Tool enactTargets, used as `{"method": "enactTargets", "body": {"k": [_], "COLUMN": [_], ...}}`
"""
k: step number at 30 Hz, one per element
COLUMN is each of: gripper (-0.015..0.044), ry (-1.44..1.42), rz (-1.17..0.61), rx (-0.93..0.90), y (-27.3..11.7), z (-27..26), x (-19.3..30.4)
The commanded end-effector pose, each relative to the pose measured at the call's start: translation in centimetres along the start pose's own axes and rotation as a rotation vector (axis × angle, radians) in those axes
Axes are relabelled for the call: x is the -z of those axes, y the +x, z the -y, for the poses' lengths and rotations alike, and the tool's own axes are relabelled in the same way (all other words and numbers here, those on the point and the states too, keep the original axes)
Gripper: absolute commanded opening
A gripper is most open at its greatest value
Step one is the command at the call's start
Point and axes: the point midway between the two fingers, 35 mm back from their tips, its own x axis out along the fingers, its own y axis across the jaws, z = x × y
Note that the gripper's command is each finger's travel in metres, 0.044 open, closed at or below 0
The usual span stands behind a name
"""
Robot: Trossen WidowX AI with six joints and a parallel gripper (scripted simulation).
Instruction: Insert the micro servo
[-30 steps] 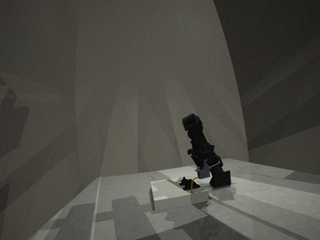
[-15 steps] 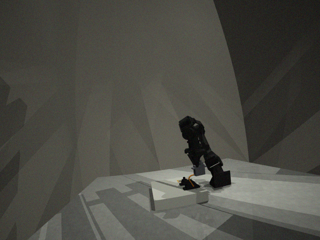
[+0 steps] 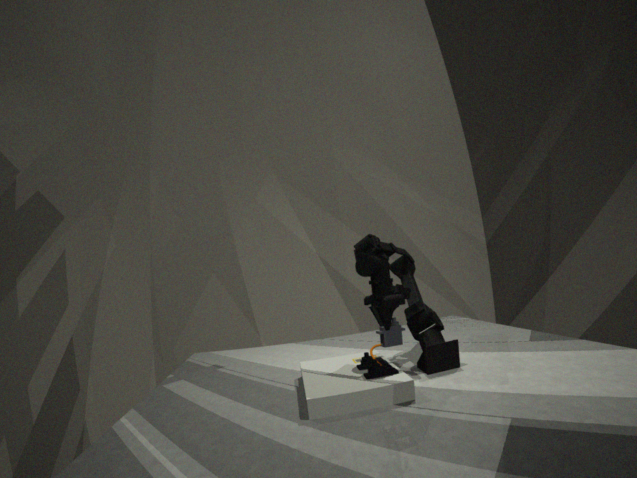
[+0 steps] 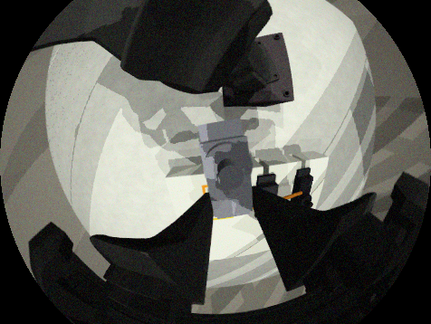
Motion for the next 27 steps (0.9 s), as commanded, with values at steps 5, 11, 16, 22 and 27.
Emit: {"method": "enactTargets", "body": {"k": [5,11,16,22,27], "gripper": [0.0,0.0,0.0,0.0,0.0], "ry": [-0.041,0.107,0.281,0.49,0.664], "rz": [-0.026,-0.025,-0.024,-0.022,-0.02], "rx": [0.019,0.021,0.023,0.026,0.028], "y": [0.08,0.07,0.07,0.07,0.07], "z": [-0.91,-0.91,-0.91,-0.91,-0.91], "x": [-0.27,-0.27,-0.27,-0.27,-0.27]}}
